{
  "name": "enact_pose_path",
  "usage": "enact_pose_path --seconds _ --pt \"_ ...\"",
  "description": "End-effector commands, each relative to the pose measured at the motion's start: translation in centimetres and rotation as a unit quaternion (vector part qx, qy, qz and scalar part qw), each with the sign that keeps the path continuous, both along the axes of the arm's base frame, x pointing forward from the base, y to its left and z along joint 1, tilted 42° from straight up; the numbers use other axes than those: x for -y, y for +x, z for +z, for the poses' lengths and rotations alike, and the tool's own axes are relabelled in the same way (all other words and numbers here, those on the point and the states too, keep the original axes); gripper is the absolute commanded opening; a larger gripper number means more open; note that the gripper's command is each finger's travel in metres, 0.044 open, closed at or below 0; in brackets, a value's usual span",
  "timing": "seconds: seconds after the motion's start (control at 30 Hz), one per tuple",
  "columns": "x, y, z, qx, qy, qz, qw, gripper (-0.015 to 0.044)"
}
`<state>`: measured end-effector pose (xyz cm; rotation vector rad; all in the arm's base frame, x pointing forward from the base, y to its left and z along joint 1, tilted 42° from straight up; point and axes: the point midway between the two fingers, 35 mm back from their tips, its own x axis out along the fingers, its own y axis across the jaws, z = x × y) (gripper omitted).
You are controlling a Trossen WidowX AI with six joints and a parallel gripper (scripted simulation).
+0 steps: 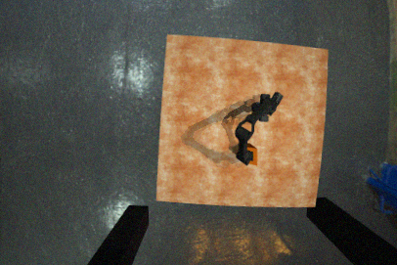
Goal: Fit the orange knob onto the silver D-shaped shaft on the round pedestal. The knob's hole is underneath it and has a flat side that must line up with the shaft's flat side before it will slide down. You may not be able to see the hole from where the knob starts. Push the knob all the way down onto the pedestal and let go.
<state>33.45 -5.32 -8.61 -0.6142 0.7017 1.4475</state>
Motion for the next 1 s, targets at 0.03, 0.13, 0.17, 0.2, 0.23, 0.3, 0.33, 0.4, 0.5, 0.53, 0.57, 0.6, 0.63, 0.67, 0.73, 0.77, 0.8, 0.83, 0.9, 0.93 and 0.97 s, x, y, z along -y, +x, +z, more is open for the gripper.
enact_pose_path --seconds 0.03,0.13,0.17,0.2,0.23,0.3,0.33,0.4,0.5,0.53,0.57,0.6,0.63,0.67,0.73,0.77,0.8,0.83,0.9,0.93,0.97 --pt "0.22 0.23 0.36 0.001 0.0 -0.001 1.0 0.0" --pt "0.25 0.26 0.43 0.009 0.0 0.008 1.0 0.0" --pt "0.25 0.26 0.45 0.019 0.0 0.019 1.0 0.0" --pt "0.26 0.27 0.48 0.03 0.0 0.031 0.999 0.0" --pt "0.26 0.29 0.51 0.042 0.0 0.045 0.998 0.0" --pt "0.27 0.4 0.58 0.067 0.0 0.073 0.995 0.0" --pt "0.26 0.46 0.59 0.07 0.0 0.077 0.995 0.0" --pt "0.26 0.55 0.56 0.07 0.0 0.077 0.995 0.0" --pt "0.26 0.71 0.45 0.07 0.0 0.077 0.995 0.0" --pt "0.27 0.77 0.42 0.07 0.0 0.077 0.995 0.0" --pt "0.29 0.83 0.42 0.07 0.0 0.077 0.995 0.0" --pt "0.31 0.85 0.44 0.07 0.0 0.077 0.995 0.0" --pt "0.33 0.86 0.47 0.07 0.0 0.077 0.995 0.0" --pt "0.36 0.87 0.51 0.07 0.0 0.077 0.995 0.0" --pt "0.07 0.88 0.2 0.07 0.0 0.077 0.995 0.0" --pt "-0.04 0.85 0.08 0.07 0.0 0.077 0.995 0.0" --pt "-0.04 0.81 0.07 0.07 0.0 0.077 0.995 0.0" --pt "-0.07 0.84 0.03 0.07 0.0 0.077 0.995 0.0" --pt "-0.06 0.84 0.04 0.07 0.0 0.077 0.995 0.0" --pt "-0.06 0.84 0.04 0.07 0.0 0.077 0.995 0.0" --pt "-0.06 0.84 0.04 0.07 0.0 0.077 0.995 0.0"
